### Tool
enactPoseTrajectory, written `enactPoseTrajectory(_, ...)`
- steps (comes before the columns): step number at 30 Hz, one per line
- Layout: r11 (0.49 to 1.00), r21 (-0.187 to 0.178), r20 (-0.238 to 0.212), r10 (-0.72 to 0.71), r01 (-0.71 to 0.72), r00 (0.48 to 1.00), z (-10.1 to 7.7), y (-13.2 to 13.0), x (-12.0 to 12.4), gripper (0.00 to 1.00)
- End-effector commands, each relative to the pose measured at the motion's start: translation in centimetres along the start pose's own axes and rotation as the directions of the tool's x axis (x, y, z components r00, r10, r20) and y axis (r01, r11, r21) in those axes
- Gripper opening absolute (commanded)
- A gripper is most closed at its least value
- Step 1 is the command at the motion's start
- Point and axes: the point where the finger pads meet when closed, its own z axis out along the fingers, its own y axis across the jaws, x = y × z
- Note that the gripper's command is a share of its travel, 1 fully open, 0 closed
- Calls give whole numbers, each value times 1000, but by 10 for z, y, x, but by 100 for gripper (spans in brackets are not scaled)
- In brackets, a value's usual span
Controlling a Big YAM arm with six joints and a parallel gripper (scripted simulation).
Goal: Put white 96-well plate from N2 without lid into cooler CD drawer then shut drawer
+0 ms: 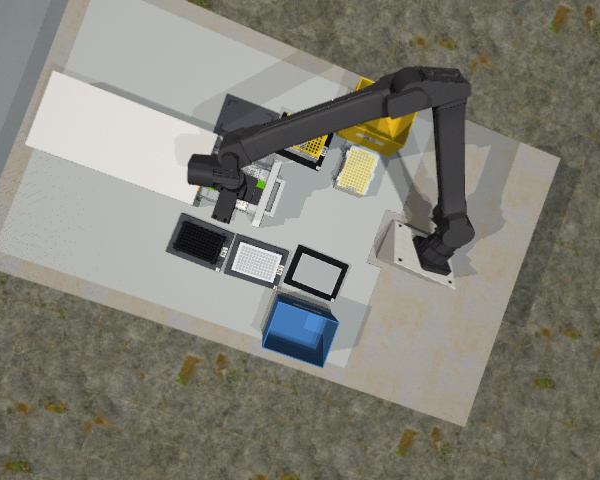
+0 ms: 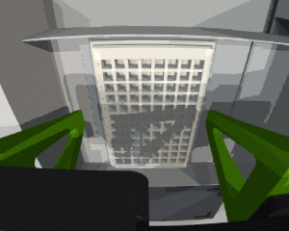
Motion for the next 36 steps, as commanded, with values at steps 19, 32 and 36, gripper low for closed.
enactPoseTrajectory(19,997,57,16,43,-44,999,-58,-20,9,100)
enactPoseTrajectory(32,997,46,17,54,-55,998,-66,-19,16,100)
enactPoseTrajectory(36,997,54,18,46,-47,999,-76,-19,11,100)
